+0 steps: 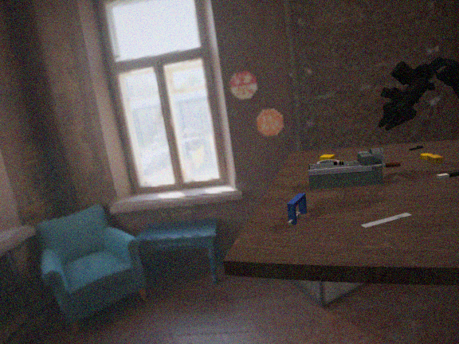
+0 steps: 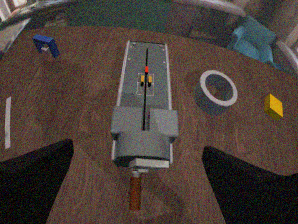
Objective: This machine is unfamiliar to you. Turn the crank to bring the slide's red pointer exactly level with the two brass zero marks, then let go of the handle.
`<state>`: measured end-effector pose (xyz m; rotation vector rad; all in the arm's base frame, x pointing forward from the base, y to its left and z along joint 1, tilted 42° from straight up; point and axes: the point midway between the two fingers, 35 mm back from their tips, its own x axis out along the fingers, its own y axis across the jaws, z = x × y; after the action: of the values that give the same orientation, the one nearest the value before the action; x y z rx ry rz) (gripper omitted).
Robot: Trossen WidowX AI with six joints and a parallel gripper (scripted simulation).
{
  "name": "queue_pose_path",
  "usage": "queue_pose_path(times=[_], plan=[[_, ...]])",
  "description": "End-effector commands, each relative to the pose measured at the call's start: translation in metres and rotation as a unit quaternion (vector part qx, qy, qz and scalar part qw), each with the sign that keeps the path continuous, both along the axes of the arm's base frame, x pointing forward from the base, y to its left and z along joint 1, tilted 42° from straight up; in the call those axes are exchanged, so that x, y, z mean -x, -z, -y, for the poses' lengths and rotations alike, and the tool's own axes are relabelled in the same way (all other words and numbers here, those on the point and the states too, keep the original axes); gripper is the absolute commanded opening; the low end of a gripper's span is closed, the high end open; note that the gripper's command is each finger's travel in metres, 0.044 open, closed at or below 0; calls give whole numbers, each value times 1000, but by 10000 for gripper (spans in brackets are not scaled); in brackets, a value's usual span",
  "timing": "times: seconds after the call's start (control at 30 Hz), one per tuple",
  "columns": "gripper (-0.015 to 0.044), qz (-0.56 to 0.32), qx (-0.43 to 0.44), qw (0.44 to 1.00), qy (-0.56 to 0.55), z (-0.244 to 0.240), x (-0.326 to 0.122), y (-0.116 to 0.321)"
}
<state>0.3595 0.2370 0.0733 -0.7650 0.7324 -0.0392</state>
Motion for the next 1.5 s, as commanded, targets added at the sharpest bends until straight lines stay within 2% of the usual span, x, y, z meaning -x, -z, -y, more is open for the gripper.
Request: queue_pose_path(times=[0.0, 0.13, 0.8, 1.47], plan=[[440, 11, 1, 1000, -2, 6, 14, 1], [440, 12, 1, 1000, -2, 9, 16, 4], [440, 14, 3, 1000, -2, 70, 4, 74], [440, 13, 3, 1000, -2, 87, 0, 96]])
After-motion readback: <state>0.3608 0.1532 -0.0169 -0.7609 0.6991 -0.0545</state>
